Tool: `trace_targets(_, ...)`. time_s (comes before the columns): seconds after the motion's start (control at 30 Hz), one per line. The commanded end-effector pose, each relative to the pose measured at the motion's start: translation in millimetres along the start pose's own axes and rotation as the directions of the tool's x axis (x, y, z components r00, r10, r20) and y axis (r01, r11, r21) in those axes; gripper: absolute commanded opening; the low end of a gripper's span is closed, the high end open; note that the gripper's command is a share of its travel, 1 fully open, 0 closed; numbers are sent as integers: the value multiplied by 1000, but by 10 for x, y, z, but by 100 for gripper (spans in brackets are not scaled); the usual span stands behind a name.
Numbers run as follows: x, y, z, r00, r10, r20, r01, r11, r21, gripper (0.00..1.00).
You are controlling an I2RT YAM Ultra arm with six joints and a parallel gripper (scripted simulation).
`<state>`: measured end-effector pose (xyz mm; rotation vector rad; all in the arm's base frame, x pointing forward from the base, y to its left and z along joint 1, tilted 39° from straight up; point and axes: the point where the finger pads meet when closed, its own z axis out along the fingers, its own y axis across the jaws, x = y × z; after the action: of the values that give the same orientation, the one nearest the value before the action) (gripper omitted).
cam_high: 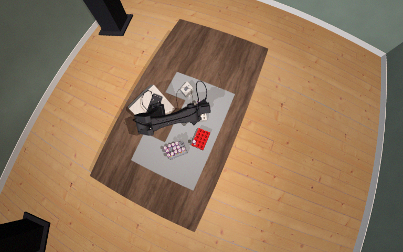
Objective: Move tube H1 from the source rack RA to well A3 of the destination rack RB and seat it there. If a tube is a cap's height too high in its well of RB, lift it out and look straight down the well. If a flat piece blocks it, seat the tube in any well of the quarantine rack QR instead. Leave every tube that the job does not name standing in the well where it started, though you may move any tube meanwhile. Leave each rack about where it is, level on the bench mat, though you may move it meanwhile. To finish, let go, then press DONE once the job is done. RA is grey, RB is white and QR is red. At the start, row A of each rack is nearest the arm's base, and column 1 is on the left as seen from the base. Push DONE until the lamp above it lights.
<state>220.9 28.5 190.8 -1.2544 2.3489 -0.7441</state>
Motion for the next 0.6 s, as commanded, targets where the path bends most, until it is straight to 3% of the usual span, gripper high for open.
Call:
trace_targets(0.0,-22,-100,-137,998,51,34,-52,998,34,0)
trace_targets(0.57,-51,-107,-138,997,58,47,-59,998,34,0)
